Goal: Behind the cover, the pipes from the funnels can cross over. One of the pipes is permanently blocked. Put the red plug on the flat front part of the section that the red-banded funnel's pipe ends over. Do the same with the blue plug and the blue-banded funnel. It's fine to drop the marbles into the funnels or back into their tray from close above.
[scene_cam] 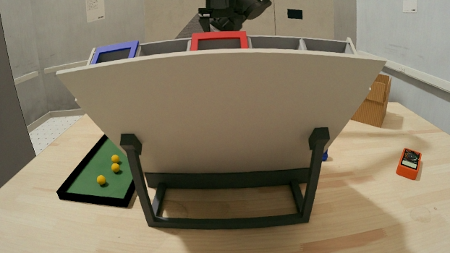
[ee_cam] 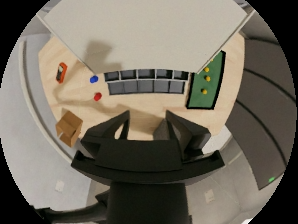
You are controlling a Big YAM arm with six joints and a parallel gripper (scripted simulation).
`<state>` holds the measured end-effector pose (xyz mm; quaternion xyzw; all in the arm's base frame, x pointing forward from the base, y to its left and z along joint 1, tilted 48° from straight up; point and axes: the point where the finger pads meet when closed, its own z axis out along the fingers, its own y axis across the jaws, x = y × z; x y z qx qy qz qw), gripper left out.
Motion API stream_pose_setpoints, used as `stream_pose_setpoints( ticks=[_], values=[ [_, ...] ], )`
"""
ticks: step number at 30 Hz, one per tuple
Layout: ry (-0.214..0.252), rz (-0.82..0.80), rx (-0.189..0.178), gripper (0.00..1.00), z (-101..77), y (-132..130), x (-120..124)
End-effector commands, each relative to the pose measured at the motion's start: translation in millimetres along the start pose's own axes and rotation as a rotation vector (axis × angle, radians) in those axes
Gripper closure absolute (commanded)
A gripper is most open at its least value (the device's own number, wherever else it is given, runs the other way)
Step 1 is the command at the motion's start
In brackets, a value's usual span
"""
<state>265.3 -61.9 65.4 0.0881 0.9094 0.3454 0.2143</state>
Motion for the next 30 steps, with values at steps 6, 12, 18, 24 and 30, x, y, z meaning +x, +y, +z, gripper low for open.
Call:
stream_pose_setpoints(
  ticks=[6, 12, 18, 24, 30],
  values=[
    [-0.010, -0.008, 0.004, 0.41, -2.6, -0.8, -4.6],
    [-0.010, -0.008, 0.004, 0.20, -2.6, -0.8, -4.6],
    [-0.010, -0.008, 0.004, 0.20, -2.6, -0.8, -4.6],
    [-0.010, -0.008, 0.004, 0.20, -2.6, -0.8, -4.6],
    [-0.010, -0.008, 0.004, 0.20, -2.6, -0.8, -4.6]
  ],
)
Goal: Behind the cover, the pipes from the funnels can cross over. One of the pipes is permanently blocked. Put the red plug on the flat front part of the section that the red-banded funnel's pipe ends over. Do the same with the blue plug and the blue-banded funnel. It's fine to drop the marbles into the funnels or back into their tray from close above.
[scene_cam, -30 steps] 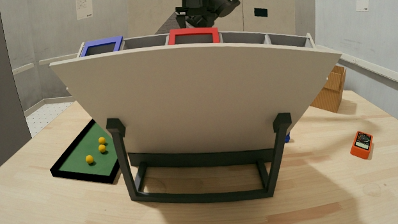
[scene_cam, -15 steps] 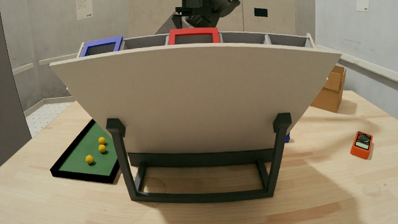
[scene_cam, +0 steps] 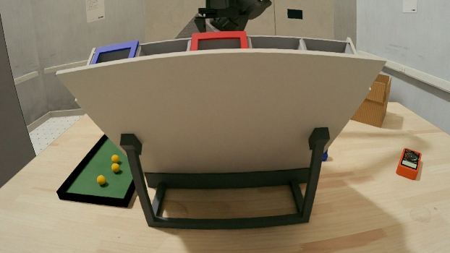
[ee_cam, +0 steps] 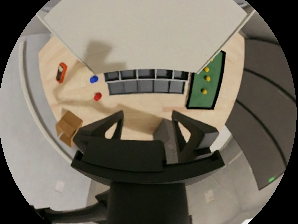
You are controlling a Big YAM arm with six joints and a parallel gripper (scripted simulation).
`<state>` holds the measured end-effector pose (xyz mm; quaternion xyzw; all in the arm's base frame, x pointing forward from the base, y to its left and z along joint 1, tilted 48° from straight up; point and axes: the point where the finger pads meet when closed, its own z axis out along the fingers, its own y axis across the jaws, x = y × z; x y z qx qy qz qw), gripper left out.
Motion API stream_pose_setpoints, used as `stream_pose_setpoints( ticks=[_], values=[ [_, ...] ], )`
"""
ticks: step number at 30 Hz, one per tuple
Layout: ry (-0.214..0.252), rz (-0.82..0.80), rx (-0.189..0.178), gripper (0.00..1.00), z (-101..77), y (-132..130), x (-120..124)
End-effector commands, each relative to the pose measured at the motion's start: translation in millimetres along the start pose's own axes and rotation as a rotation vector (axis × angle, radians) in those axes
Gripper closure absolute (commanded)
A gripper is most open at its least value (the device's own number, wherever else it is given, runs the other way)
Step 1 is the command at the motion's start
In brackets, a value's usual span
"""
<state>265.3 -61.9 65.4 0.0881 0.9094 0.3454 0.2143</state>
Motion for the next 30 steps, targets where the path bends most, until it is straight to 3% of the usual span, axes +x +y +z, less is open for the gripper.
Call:
stream_pose_setpoints(
  ticks=[1, 13, 28, 30],
  values=[
    [-0.010, -0.008, 0.004, 0.20, -2.6, -1, -5],
    [-0.010, -0.008, 0.004, 0.20, -2.6, -1, -5],
    [-0.010, -0.008, 0.004, 0.20, 82.3, -124, 9],
    [-0.010, -0.008, 0.004, 0.20, 82.3, -124, 9]
  ],
)
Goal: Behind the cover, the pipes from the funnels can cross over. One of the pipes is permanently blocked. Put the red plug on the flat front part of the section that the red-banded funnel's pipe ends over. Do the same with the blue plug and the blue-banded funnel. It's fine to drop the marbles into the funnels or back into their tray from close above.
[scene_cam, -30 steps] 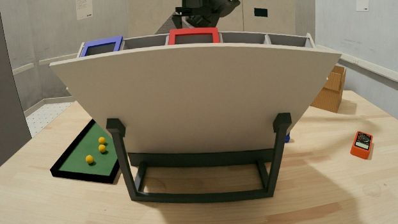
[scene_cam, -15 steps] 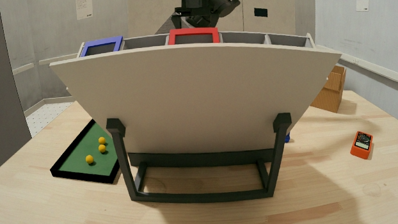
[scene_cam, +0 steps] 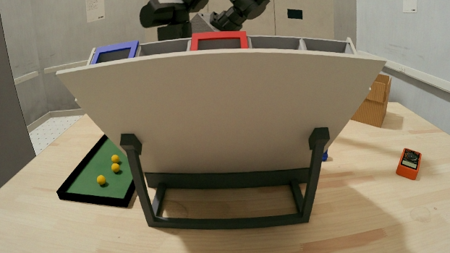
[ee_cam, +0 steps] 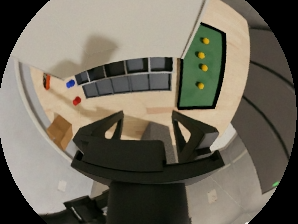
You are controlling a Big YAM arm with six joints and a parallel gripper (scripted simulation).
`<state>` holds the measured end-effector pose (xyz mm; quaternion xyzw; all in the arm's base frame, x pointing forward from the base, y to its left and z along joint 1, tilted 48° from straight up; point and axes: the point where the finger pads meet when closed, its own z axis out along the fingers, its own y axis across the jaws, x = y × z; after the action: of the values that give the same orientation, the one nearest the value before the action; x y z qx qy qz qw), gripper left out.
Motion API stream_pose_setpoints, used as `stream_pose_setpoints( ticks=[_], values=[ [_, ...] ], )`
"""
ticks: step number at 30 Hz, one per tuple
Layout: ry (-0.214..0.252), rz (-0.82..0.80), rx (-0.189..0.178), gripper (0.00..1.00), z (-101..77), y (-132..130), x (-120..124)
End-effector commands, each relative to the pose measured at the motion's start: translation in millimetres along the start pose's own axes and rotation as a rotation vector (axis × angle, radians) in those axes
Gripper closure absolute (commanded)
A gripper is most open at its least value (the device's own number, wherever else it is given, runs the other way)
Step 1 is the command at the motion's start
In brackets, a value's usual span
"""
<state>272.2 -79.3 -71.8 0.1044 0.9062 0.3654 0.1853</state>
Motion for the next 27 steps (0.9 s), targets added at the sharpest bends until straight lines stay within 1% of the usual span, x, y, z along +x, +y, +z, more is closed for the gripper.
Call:
stream_pose_setpoints(
  ticks=[1, 15, 27],
  values=[
    [-0.052, -0.064, 0.029, 0.20, -2.4, -20, -25],
    [-0.026, -0.025, 0.013, 0.20, 19.1, -53, -23],
    [-0.028, -0.056, 0.019, 0.20, 19.1, -53, -22]
  ],
)
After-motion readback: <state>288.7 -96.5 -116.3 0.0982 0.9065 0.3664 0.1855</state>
